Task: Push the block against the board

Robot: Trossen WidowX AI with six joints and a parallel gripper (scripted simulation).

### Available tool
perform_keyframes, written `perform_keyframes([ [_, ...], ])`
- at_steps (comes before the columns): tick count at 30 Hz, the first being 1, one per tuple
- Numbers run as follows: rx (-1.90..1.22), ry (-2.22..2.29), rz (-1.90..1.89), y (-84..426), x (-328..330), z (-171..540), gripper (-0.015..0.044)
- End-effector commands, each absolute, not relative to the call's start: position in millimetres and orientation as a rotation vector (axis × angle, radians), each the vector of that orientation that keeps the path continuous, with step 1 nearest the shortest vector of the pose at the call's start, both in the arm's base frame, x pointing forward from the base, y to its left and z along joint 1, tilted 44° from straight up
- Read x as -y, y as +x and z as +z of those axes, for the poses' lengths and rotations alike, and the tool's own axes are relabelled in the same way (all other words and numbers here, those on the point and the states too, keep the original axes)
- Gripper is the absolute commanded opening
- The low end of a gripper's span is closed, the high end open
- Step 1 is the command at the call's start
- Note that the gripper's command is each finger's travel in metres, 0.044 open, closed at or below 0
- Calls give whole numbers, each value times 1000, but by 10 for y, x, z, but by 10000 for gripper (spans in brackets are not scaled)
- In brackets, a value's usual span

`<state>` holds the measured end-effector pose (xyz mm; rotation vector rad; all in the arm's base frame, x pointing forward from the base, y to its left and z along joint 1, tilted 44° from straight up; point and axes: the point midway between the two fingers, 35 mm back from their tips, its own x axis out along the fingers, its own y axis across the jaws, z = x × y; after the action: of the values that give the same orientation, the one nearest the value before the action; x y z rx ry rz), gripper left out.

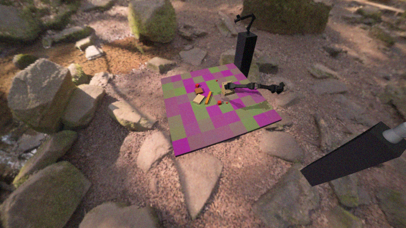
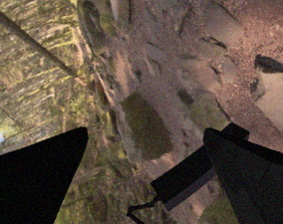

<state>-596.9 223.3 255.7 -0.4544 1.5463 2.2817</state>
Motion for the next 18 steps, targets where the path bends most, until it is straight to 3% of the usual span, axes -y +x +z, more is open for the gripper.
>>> perform_keyframes([
  [1,-1546,-454,2282,-5969,-2233,2557,374],
  [15,-1442,-346,2222,-5584,-3041,2518,6],
  [18,-1410,-301,2215,-5429,-3259,2609,0],
])
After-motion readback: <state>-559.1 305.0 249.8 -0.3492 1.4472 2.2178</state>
